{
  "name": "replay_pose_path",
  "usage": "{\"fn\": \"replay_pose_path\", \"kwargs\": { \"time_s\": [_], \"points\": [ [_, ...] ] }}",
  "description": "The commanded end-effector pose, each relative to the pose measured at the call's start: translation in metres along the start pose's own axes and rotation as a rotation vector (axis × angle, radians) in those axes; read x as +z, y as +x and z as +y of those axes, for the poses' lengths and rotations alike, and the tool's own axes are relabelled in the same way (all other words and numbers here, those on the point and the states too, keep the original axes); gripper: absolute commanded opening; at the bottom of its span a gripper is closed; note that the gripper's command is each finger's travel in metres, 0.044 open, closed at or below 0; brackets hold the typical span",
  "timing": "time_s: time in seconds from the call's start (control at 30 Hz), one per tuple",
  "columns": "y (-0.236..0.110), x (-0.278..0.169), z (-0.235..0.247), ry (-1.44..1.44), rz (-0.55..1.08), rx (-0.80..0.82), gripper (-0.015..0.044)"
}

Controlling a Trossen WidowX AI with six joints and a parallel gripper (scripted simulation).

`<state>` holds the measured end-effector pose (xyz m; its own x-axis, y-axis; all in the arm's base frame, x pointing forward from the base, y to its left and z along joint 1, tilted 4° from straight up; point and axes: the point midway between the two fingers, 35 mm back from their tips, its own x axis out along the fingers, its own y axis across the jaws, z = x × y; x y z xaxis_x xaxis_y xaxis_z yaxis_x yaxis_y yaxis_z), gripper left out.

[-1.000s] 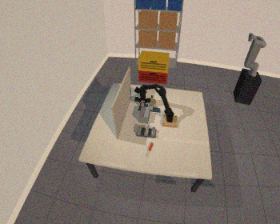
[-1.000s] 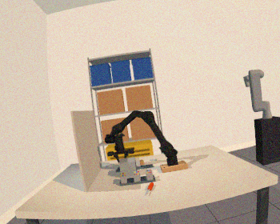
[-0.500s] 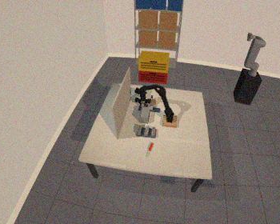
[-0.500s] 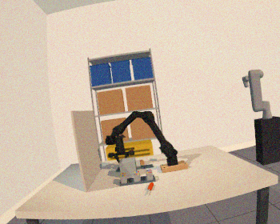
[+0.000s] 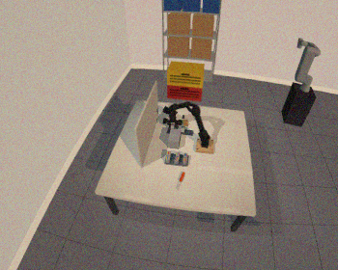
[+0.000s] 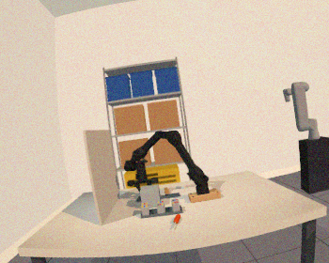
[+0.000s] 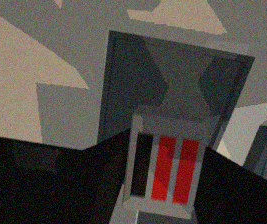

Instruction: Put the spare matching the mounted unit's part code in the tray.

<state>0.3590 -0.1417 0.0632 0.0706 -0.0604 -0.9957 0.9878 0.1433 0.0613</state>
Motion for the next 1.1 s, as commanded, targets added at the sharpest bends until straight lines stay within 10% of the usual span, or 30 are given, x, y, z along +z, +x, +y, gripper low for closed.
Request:
{"fn": "replay_pose_path", "kwargs": {
  "time_s": [0.0, 0.33, 0.63, 1.07],
  "points": [
    [0.000, 0.000, 0.000, 0.000, 0.000, 0.001, 0.0184],
    [0.000, 0.000, 0.000, 0.000, 0.000, 0.001, 0.0440],
    [-0.105, 0.000, 0.000, -0.003, -0.002, -0.002, 0.0440],
    [-0.105, 0.001, 0.003, -0.006, -0.011, 0.022, 0.0440]
  ]
}}
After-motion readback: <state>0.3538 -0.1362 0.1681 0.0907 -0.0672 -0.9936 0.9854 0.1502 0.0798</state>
